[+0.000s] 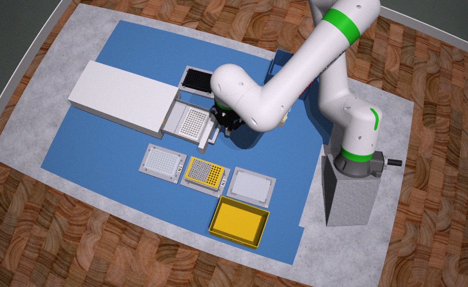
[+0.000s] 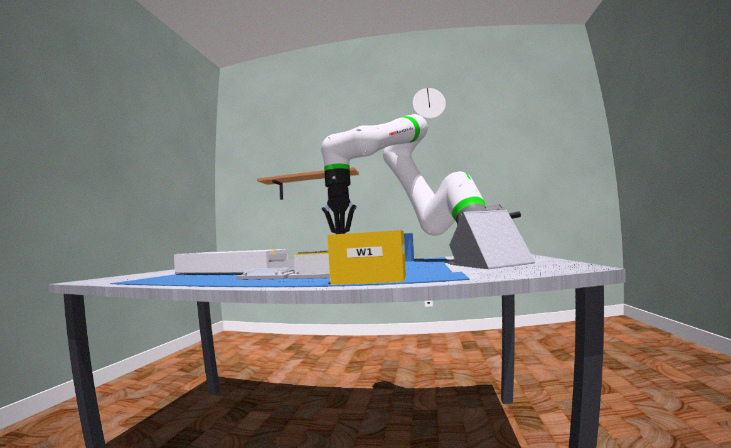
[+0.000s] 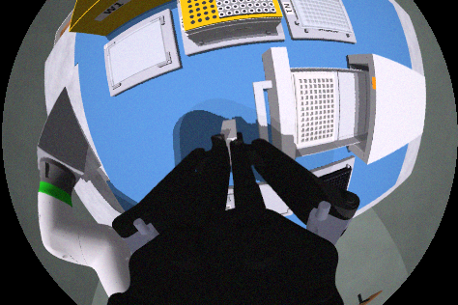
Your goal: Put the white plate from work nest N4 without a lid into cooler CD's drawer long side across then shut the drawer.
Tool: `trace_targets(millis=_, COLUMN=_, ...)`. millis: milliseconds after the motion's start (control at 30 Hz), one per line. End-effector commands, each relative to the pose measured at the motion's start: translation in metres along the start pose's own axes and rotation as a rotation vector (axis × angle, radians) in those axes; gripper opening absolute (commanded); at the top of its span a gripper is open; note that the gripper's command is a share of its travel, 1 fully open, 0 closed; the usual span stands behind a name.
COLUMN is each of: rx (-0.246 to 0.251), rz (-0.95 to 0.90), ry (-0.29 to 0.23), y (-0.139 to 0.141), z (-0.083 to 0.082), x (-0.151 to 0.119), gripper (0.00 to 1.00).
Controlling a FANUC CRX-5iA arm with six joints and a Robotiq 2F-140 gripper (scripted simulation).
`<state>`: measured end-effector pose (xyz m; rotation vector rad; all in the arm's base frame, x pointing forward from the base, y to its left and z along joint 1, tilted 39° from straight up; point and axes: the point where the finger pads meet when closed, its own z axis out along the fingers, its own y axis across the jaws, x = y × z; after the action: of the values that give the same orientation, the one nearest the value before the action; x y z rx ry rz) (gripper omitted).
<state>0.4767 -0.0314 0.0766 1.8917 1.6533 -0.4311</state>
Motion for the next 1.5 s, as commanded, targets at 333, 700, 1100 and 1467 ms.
trace_targets(millis=333, rx=0.0, rz=0.0, ry=0.0, y=0.0, z=0.016, x=0.0, gripper=0.0)
trace_targets(millis=700, rx=0.0, rz=0.0, ry=0.0, y=0.0, z=0.031, x=0.0, gripper=0.0)
trace_targets(millis=1100, rx=0.0, rz=0.0, ry=0.0, y=0.0, z=0.044, x=0.0, gripper=0.0)
trace_targets(millis=1467, rx=0.0, rz=0.0, ry=0.0, y=0.0, z=0.056, x=0.0, gripper=0.0)
